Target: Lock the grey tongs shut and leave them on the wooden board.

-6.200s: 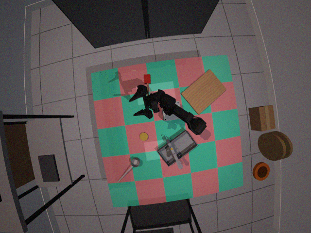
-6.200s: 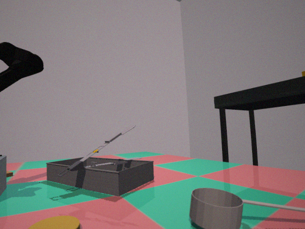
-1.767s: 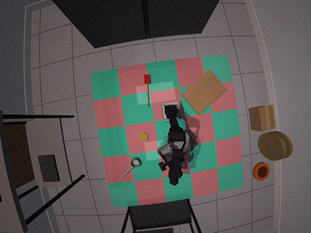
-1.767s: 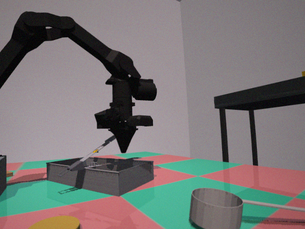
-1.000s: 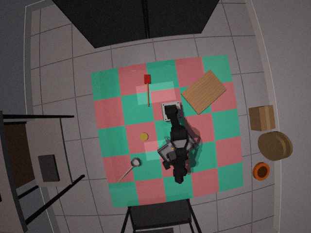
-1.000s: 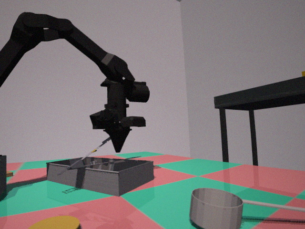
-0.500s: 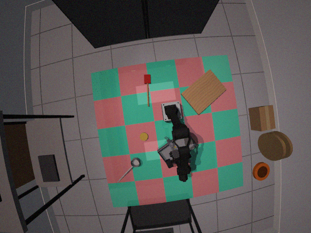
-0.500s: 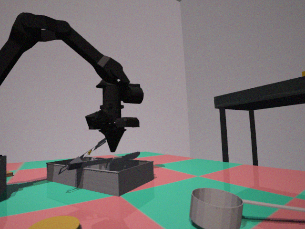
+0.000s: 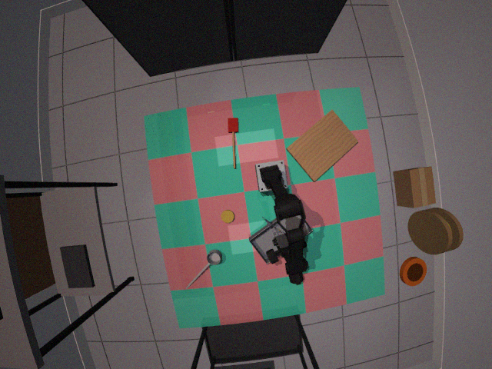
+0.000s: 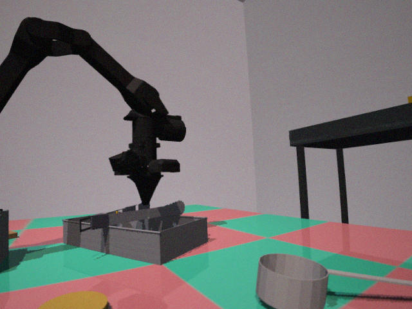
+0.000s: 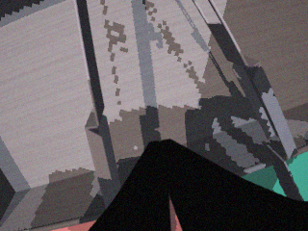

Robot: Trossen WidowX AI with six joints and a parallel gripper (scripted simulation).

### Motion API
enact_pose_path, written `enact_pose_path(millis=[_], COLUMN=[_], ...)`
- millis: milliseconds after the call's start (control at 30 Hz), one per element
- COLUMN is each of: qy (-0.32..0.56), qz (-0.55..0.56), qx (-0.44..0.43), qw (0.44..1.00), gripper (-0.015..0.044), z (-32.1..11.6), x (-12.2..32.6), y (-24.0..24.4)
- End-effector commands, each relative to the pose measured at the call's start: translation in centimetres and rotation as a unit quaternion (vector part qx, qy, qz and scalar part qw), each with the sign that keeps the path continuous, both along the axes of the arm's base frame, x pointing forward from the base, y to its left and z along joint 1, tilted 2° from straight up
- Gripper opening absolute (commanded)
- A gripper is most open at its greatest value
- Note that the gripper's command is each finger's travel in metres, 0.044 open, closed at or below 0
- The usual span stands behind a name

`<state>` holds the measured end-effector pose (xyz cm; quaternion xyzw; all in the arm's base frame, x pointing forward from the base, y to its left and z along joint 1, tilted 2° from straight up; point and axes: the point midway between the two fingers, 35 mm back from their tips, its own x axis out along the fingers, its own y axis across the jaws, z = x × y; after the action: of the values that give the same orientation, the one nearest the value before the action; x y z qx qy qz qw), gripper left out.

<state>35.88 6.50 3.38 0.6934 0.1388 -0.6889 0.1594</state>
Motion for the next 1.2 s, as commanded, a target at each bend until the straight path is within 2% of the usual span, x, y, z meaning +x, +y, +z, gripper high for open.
enact_pose_path(millis=[0, 867, 967, 1167], qy=[0.001, 0.000, 0.000, 0.001], qz=[-0.002, 0.001, 0.000, -0.002], qx=[0.000, 0.000, 0.000, 0.000], qw=[1.000, 1.000, 1.000, 1.000], gripper=[-0.0150, -0.0150, -0.0071, 0.0086], z=[-0.1, 0.0, 1.4, 8.8], x=[-0.4, -0.2, -0.1, -0.3], y=[0.5, 0.4, 0.5, 0.8])
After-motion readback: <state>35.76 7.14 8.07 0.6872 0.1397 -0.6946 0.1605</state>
